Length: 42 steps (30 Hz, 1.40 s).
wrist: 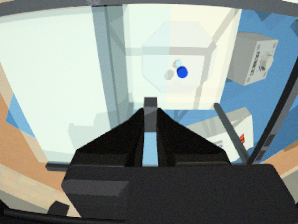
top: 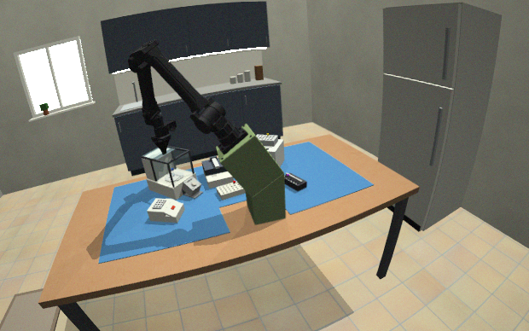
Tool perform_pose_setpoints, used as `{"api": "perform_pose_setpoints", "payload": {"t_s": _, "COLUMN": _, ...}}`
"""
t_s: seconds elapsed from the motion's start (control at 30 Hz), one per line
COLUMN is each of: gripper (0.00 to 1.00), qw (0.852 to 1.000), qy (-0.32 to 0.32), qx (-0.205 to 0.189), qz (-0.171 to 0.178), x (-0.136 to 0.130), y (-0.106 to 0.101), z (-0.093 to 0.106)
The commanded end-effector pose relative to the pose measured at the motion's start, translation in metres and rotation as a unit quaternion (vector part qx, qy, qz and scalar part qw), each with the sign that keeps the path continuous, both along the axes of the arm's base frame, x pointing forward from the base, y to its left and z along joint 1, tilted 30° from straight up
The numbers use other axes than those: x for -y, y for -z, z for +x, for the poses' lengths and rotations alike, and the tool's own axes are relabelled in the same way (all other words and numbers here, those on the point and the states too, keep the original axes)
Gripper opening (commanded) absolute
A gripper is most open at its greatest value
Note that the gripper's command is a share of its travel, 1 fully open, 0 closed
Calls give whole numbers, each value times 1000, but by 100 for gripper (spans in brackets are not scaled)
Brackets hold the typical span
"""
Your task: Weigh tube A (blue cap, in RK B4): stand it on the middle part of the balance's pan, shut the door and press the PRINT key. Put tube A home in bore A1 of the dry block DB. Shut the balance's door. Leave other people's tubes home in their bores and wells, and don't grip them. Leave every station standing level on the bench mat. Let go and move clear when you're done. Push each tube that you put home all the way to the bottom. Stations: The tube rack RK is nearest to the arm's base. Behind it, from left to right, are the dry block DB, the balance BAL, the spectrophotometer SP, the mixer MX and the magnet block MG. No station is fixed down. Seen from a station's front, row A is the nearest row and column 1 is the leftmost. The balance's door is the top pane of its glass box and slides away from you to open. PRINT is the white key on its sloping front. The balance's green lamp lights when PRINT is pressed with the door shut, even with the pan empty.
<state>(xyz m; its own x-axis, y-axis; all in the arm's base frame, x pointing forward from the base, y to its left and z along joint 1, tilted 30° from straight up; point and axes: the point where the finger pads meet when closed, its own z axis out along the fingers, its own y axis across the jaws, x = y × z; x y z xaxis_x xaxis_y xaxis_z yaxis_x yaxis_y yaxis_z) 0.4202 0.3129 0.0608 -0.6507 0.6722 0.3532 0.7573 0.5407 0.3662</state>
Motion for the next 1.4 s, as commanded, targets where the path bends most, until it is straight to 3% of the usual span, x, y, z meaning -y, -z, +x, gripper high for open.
{"api": "perform_pose_setpoints", "payload": {"t_s": 0.0, "gripper": 6, "qw": 1000, "qy": 0, "qx": 3, "qz": 1, "x": -12, "y": -6, "z": 11}}
{"api": "perform_pose_setpoints", "payload": {"t_s": 0.9, "gripper": 6, "qw": 1000, "qy": 0, "qx": 9, "qz": 5, "x": -25, "y": -15, "z": 30}}
{"api": "perform_pose_setpoints", "payload": {"t_s": 1.37, "gripper": 6, "qw": 1000, "qy": 0, "qx": 9, "qz": 5, "x": -25, "y": -15, "z": 30}}
